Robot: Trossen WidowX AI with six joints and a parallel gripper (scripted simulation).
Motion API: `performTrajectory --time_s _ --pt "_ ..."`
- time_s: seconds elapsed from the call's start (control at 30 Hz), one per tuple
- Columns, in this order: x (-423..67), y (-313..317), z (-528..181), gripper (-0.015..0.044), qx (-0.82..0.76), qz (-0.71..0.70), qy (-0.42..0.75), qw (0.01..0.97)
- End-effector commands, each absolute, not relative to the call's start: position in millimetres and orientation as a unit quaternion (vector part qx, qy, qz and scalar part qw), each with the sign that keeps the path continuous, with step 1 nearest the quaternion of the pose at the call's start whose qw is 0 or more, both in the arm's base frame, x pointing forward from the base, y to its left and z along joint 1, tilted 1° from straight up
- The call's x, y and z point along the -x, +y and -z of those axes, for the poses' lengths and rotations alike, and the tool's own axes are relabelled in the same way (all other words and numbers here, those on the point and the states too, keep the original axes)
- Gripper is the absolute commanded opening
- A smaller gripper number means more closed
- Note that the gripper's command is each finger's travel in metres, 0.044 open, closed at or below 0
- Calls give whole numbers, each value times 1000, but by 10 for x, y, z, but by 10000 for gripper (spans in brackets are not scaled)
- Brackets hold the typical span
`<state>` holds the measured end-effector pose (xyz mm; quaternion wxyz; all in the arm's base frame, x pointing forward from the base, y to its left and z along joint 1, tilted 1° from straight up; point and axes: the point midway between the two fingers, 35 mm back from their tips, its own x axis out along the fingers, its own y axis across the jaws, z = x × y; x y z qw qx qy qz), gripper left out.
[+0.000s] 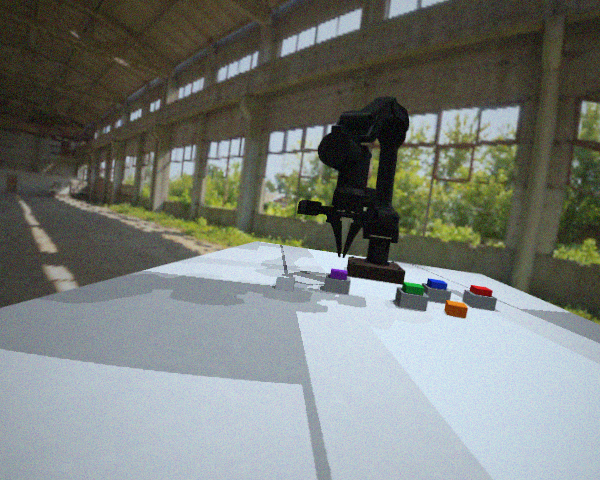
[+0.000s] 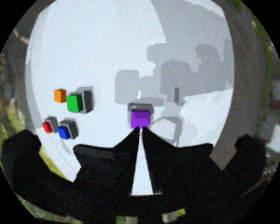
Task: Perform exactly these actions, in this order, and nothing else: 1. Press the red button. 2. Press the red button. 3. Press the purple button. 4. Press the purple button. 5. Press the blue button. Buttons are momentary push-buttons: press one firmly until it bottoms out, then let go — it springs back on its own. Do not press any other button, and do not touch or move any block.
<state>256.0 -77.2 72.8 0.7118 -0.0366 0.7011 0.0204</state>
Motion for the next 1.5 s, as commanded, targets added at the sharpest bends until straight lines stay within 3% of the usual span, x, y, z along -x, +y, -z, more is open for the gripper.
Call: performTrajectory --time_s 0.0,1.3,1.47 --pt "-2565 -775 -674 20 38 -22 700 713" --pt "-2567 -781 -381 20 38 -22 700 713" --pt "-2562 -774 -713 20 38 -22 700 713"
